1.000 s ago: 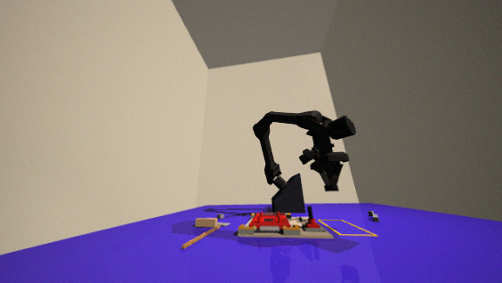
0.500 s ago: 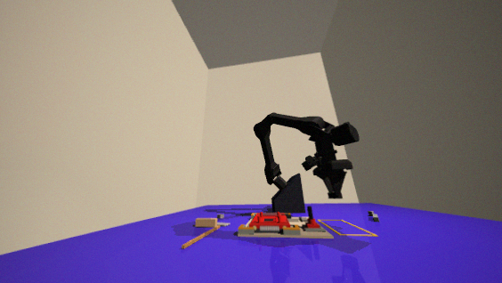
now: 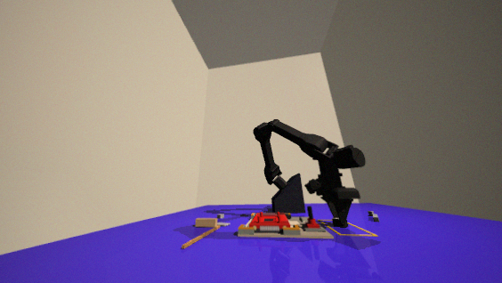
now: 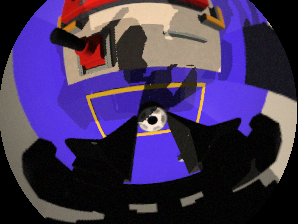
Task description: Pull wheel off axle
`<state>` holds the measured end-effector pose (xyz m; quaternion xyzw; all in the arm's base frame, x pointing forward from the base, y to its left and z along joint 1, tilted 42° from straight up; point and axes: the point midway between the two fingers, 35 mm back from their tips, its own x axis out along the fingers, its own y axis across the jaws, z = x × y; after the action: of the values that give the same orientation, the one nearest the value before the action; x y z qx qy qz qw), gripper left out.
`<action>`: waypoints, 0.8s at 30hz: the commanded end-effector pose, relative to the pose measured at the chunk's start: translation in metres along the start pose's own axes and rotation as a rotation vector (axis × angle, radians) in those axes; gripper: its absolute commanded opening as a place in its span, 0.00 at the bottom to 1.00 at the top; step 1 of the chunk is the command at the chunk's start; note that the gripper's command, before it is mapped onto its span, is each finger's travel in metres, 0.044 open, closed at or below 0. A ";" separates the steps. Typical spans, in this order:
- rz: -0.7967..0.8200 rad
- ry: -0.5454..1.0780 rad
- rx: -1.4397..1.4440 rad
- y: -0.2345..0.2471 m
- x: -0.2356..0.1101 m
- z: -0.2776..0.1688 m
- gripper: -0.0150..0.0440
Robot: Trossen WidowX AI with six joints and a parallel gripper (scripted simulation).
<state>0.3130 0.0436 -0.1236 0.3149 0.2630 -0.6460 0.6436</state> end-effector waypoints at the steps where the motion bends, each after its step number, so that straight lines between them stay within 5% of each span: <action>1: 0.012 0.000 -0.003 0.001 0.005 0.000 0.25; 12: 0.001 0.000 0.000 0.000 -0.001 0.000 0.74; 19: 0.011 0.004 -0.003 -0.001 -0.056 -0.001 0.76; 24: 0.012 0.004 -0.003 -0.001 -0.059 -0.001 0.76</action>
<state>0.3116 0.0782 -0.0863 0.3152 0.2637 -0.6397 0.6495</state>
